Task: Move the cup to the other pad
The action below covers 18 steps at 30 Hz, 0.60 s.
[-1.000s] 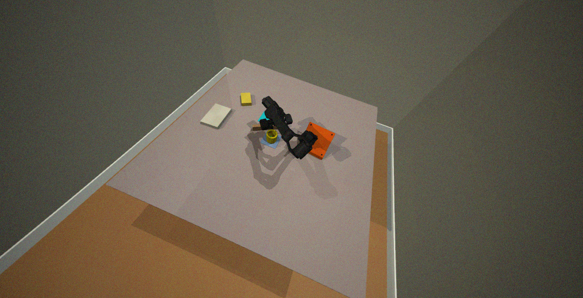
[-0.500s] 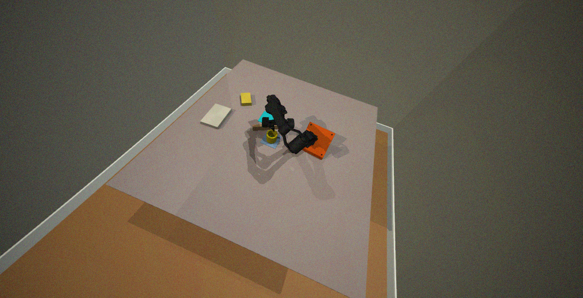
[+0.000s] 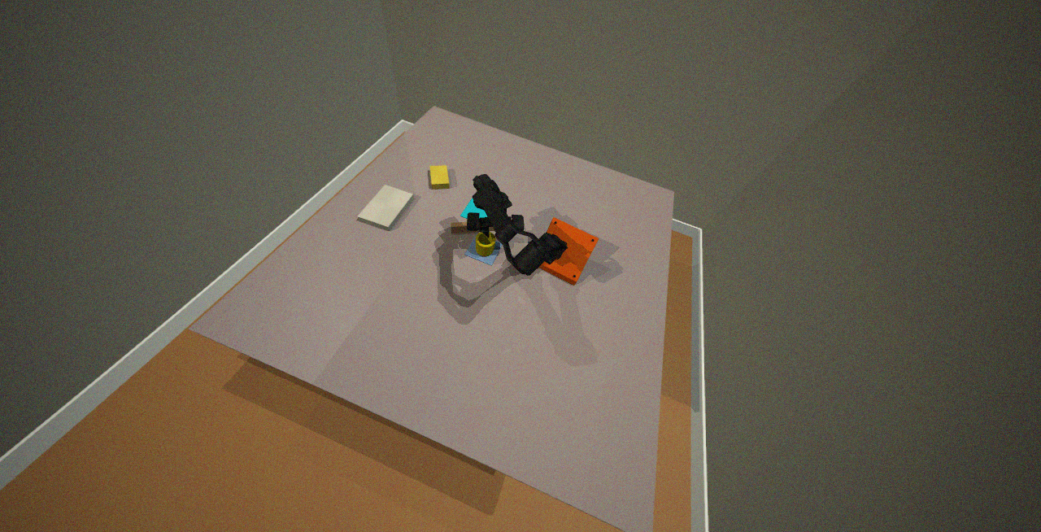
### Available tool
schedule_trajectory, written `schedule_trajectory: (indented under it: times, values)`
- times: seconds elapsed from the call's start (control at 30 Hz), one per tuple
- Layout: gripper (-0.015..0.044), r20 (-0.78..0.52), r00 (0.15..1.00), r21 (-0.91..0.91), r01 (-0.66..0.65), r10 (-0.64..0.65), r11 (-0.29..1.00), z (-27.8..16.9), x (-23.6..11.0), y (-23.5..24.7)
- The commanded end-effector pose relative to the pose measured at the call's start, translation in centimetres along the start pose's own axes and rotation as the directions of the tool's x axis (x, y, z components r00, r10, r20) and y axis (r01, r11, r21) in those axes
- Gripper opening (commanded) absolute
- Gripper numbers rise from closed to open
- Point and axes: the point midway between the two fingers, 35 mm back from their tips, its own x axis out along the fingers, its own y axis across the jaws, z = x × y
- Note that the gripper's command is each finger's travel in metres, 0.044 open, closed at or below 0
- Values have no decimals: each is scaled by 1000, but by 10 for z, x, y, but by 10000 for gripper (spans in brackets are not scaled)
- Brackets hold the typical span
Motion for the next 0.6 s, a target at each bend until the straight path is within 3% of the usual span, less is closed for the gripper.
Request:
schedule_trajectory:
  times: [0.0,0.57]
  values:
    - [167,-7,1000,6,-1,1,1000,-1,8,-1]
    - [167,-11,1000,5,-3,3,1000,-3,36,-2]
